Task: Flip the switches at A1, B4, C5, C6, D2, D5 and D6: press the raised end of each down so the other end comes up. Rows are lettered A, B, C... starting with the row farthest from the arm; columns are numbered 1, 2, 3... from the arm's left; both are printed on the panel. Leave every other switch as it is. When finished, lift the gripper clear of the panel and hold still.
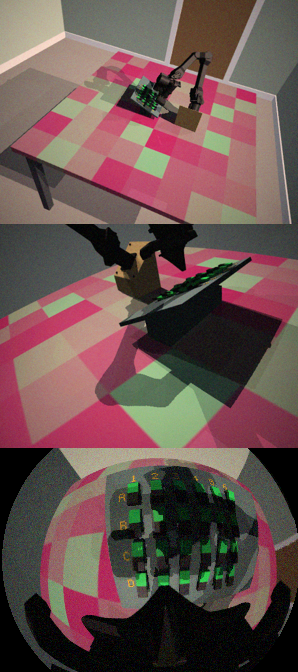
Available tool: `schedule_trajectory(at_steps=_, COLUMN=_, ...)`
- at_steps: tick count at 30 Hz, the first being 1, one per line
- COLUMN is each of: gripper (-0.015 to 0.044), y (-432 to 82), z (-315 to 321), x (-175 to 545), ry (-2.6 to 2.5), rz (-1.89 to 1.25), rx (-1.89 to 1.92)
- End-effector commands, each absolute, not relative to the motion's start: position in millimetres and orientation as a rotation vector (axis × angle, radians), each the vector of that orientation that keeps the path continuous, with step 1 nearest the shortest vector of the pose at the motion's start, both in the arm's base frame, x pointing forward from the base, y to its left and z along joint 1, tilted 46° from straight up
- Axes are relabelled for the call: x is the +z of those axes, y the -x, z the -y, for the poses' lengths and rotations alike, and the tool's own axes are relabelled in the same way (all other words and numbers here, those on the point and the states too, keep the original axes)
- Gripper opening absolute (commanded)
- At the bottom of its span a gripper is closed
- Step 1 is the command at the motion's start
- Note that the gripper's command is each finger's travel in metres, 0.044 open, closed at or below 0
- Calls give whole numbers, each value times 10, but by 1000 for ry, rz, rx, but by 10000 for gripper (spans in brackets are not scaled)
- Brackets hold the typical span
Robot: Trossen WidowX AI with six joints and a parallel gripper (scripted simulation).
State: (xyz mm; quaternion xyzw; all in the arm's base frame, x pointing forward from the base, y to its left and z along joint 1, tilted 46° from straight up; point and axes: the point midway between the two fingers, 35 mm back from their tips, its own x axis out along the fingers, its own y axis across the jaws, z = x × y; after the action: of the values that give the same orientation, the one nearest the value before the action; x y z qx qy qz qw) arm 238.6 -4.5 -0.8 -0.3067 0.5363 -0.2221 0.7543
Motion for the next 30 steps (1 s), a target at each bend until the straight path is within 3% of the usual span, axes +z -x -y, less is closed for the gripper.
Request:
schedule_trajectory(at_steps=1, gripper=0, y=-2391, z=111, x=-71, ry=685, rz=-1179, rx=-487)
schedule_trajectory(at_steps=30, gripper=0, y=-2441, z=205, x=-166, ry=685, rz=-1179, rx=-487)
